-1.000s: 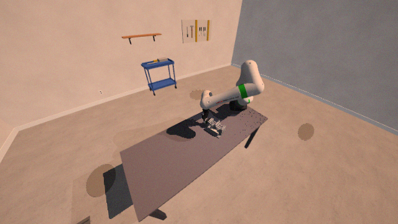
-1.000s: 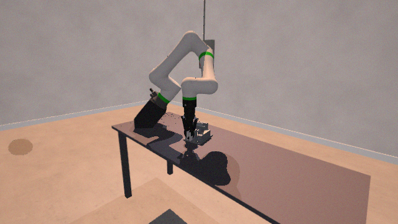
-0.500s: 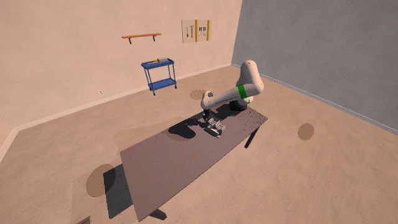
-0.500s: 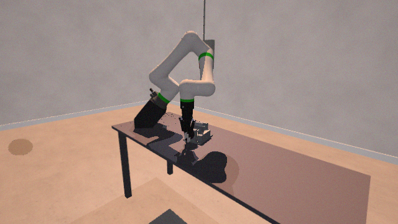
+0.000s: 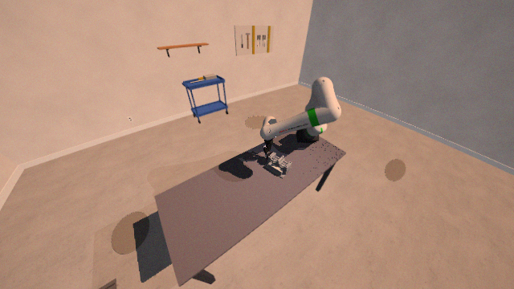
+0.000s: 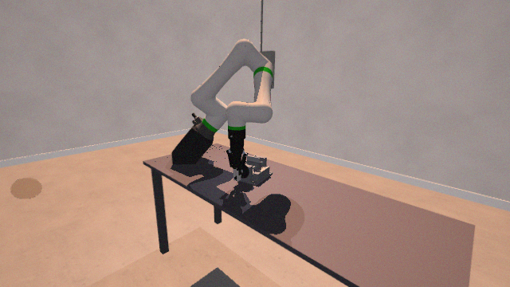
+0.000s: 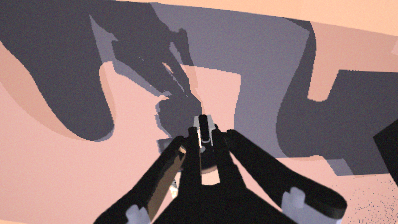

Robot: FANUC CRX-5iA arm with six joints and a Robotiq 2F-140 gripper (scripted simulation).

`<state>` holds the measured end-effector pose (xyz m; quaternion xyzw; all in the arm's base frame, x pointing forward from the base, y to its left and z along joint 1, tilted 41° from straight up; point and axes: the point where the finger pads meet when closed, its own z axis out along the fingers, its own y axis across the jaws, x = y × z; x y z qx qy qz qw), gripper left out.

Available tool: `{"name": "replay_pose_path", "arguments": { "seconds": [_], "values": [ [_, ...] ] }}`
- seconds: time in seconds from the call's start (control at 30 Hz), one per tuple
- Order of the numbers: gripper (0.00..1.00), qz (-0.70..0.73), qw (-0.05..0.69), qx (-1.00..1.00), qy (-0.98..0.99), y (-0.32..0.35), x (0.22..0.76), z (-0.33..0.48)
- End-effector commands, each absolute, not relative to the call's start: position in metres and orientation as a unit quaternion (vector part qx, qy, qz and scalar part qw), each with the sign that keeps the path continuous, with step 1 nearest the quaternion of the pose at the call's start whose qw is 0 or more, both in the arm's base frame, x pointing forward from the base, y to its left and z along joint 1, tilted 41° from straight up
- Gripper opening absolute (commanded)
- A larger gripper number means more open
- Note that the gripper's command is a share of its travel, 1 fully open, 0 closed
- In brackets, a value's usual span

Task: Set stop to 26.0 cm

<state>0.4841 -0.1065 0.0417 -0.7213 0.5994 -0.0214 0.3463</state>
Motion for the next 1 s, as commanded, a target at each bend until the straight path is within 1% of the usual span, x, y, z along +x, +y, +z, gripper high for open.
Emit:
{"name": "replay_pose_path", "arguments": {
  "seconds": [0.0, 0.97],
  "values": [
    [0.04, -0.021, 0.346, -0.721, 0.599, -0.108, 0.480, 0.041],
    [0.04, -0.021, 0.346, -0.721, 0.599, -0.118, 0.459, 0.048]
  ]
}}
